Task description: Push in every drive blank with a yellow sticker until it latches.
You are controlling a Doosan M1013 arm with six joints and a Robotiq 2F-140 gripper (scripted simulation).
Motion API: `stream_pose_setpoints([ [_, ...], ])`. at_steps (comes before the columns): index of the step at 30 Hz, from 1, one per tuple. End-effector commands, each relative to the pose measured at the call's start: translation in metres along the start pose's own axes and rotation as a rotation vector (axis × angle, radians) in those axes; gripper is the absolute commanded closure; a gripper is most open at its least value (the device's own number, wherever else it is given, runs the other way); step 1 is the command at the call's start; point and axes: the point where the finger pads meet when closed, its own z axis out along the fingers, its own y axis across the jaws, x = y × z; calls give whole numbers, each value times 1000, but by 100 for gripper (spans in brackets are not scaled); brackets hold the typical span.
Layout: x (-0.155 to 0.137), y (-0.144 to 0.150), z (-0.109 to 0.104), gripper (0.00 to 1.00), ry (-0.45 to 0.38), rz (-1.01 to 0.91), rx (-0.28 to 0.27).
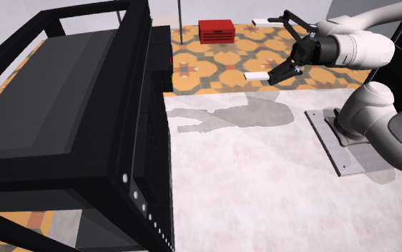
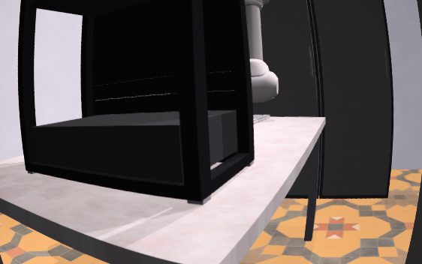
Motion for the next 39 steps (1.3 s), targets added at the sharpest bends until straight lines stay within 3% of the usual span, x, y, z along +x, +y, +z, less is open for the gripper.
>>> stream_pose_setpoints([
  [1,0,2,0,0,-1,0,-3],
  [14,-14,2,20,0,-1,0,-3],
  [24,-43,2,62,0,-1,0,-3],
  [26,-43,2,62,0,-1,0,-3],
  [39,-85,2,122,0,-1,0,-3],
])
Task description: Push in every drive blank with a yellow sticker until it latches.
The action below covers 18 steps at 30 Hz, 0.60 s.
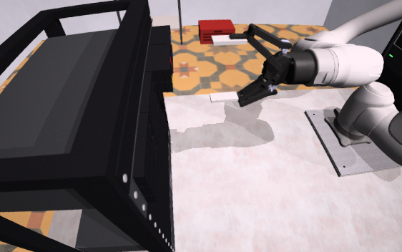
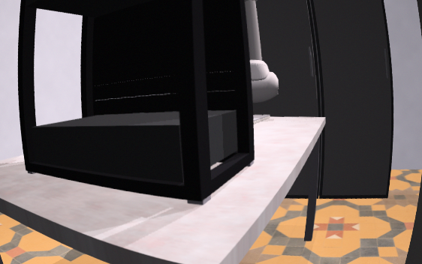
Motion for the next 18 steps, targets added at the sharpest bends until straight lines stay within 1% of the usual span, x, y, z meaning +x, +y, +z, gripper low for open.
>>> stream_pose_setpoints([
  [1,-14,-2,20,0,4,0,2],
  [10,-24,-2,36,0,4,0,2],
  [18,-26,-2,39,0,4,0,2],
])
